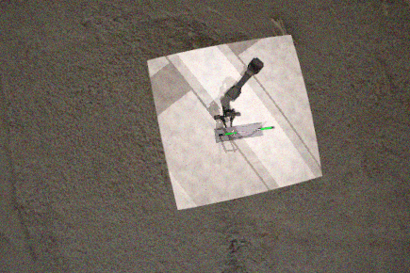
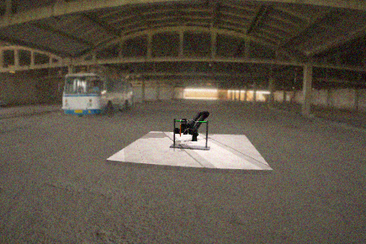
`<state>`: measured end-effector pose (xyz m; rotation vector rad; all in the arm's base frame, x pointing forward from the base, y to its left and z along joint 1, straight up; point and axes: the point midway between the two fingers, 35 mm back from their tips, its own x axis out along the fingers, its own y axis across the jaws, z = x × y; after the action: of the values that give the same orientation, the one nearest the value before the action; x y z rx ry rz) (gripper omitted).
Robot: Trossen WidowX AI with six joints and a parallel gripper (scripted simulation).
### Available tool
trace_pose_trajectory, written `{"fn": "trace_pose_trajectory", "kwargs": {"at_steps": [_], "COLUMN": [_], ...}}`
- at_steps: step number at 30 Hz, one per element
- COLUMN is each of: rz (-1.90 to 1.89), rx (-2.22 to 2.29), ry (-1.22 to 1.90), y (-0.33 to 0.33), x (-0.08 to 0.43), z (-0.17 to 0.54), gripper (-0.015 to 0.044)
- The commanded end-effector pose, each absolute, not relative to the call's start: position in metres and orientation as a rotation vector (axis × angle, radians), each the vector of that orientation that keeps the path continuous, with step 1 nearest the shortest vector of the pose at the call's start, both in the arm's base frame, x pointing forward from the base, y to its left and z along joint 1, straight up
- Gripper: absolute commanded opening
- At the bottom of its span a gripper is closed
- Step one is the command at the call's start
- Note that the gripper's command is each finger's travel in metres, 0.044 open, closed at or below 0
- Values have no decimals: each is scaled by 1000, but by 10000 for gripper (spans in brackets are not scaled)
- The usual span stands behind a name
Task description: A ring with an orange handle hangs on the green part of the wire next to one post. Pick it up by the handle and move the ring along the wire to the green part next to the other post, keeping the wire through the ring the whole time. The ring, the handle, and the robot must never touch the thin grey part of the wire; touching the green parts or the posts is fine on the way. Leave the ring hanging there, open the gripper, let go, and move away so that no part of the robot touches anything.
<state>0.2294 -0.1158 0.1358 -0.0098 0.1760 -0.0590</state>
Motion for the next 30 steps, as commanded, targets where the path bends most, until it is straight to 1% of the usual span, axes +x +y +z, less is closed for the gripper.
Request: {"fn": "trace_pose_trajectory", "kwargs": {"at_steps": [1,30], "rz": [-69,-68], "rx": [-5,-6], "ry": [164,165], "y": [-116,-123], "x": [235,272], "z": [143,141], "gripper": [160,160]}}
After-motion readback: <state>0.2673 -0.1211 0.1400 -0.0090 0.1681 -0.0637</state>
